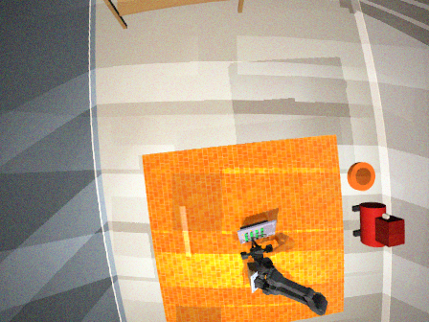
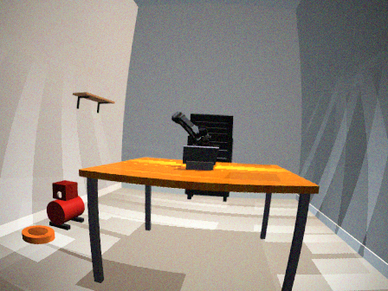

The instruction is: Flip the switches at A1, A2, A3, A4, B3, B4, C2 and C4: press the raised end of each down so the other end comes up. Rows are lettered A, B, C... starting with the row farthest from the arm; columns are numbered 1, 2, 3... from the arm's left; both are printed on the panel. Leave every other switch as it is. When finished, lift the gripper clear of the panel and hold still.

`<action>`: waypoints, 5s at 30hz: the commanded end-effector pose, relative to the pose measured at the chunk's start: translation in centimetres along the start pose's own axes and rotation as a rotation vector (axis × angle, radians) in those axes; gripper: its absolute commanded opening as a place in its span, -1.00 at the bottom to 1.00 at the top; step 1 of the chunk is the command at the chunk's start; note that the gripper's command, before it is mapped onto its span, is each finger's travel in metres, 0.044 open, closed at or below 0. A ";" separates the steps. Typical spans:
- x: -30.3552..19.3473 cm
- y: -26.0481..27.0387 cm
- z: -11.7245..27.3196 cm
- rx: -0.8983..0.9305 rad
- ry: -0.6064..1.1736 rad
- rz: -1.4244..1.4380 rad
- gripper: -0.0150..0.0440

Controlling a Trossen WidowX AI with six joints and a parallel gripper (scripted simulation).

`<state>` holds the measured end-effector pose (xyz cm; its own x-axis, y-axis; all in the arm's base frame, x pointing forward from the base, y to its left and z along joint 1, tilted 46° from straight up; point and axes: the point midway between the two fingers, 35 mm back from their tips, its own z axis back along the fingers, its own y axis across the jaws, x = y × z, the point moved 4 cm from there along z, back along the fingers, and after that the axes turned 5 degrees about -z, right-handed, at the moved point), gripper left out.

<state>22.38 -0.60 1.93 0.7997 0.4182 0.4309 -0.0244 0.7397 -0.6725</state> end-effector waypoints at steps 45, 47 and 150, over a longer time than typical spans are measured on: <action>0.5 -6.5 2.8 0.002 -0.001 0.004 -0.49; 0.5 -6.5 2.4 0.001 -0.001 0.004 -0.49; 2.8 -1.5 7.2 0.009 -0.025 0.002 -0.49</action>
<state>20.10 1.62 8.99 0.7895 0.4266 0.4412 -0.0346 0.7487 -0.6620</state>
